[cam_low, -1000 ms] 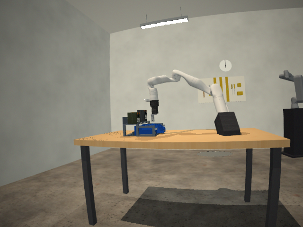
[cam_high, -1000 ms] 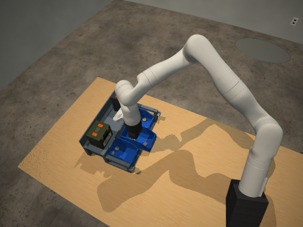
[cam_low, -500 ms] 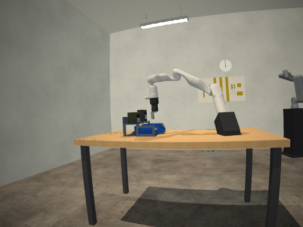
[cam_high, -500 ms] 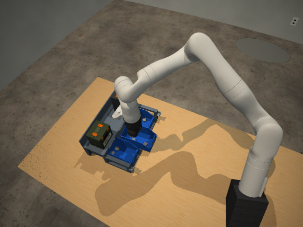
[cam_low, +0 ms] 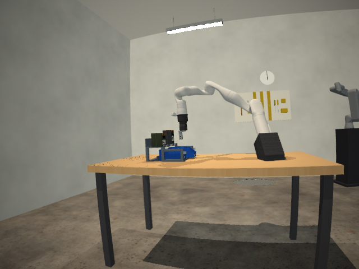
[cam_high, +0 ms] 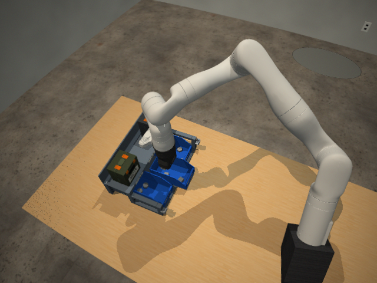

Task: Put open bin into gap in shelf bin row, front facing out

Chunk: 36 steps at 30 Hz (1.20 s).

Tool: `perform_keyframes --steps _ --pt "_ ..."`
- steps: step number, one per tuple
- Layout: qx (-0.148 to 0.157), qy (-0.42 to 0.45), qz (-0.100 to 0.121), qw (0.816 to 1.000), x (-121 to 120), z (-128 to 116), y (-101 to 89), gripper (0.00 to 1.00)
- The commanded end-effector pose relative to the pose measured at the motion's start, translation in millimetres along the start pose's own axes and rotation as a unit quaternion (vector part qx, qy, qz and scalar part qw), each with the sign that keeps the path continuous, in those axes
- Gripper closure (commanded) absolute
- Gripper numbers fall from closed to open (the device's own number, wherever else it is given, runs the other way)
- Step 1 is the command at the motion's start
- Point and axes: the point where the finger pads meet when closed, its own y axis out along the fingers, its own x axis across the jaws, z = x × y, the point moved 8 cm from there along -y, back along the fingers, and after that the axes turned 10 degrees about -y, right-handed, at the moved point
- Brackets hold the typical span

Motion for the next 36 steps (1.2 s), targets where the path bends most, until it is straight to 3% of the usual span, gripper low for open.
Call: perform_keyframes --steps 1,36 --pt "0.001 -0.003 0.001 1.000 -1.1 -0.1 -6.8 0.68" --pt "0.000 -0.008 0.002 1.000 -1.4 -1.4 -12.0 0.68"
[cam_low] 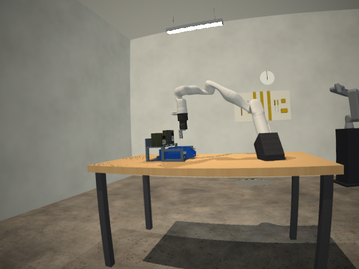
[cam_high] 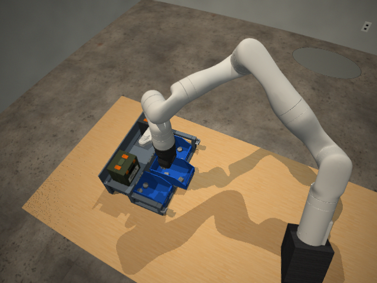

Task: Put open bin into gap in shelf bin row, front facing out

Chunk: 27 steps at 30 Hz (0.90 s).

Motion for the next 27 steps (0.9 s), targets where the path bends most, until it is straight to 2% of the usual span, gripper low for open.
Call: perform_keyframes --steps 1,4,5,27 --pt "0.001 -0.003 0.002 1.000 -1.0 -0.4 -5.2 0.68" --pt "0.001 -0.003 0.002 1.000 -1.0 -0.4 -5.2 0.68" --pt "0.000 -0.004 0.002 1.000 -1.1 -0.4 -5.3 1.00" --pt "0.000 -0.004 0.002 1.000 -1.1 -0.6 -5.8 1.00"
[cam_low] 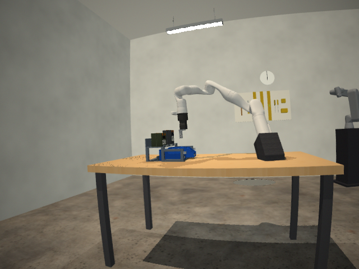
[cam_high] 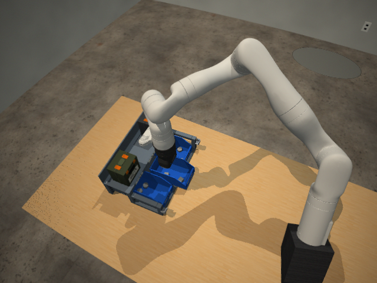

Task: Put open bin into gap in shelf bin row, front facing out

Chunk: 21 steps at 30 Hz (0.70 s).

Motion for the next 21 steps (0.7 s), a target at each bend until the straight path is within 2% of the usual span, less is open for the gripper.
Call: perform_keyframes --steps 1,21 --pt "0.000 -0.003 0.001 1.000 -1.0 -0.3 -4.5 1.00" --pt "0.000 0.005 0.000 1.000 -1.0 -2.5 -3.5 1.00"
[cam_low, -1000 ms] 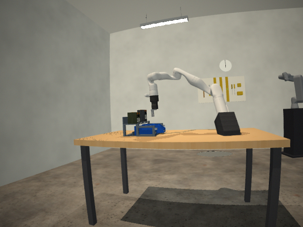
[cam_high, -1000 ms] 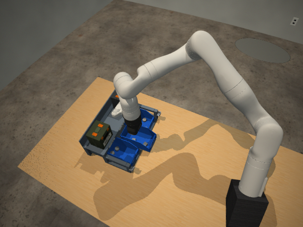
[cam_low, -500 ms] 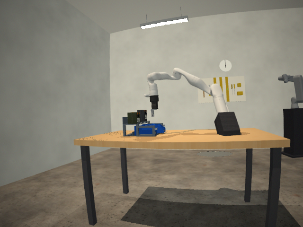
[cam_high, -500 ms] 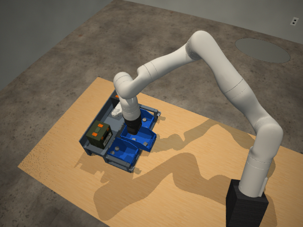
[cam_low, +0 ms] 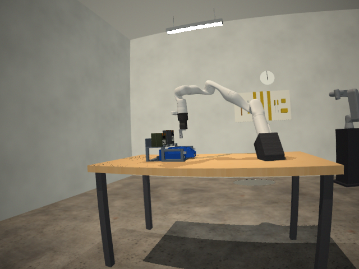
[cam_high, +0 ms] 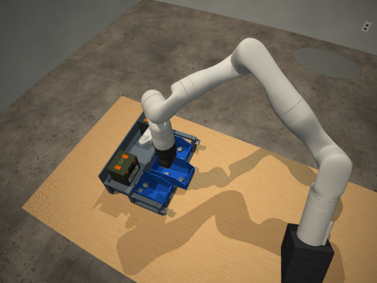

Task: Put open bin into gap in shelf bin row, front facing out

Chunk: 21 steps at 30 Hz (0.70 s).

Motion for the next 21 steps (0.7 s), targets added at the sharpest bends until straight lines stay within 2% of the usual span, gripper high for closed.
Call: perform_keyframes --steps 1,9,21 --pt "0.000 0.008 0.000 1.000 -0.8 -2.5 -2.9 1.00" --pt "0.002 0.036 -0.001 0.999 0.3 -5.7 -1.9 1.00" --pt "0.009 0.162 -0.003 0.987 5.4 -20.6 2.7 1.00"
